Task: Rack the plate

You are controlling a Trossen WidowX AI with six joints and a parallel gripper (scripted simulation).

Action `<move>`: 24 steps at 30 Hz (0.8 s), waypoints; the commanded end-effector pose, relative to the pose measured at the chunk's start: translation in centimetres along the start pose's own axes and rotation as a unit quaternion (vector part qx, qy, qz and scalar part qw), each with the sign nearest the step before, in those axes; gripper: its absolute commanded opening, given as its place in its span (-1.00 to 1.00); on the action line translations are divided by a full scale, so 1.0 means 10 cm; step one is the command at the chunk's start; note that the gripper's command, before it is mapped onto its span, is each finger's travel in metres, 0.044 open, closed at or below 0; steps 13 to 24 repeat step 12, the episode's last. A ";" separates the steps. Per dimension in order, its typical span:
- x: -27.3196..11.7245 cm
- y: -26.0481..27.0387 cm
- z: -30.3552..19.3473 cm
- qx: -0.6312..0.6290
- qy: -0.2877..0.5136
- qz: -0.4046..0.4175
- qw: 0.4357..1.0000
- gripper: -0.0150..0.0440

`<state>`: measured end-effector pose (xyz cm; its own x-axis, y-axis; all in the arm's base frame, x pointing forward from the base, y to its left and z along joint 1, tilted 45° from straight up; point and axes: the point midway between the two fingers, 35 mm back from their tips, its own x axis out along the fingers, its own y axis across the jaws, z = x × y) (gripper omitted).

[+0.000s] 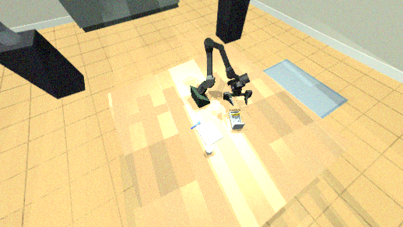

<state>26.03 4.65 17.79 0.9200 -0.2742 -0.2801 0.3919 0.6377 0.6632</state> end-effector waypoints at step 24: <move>0.18 -0.12 0.01 -0.135 0.054 -0.046 0.988 0.86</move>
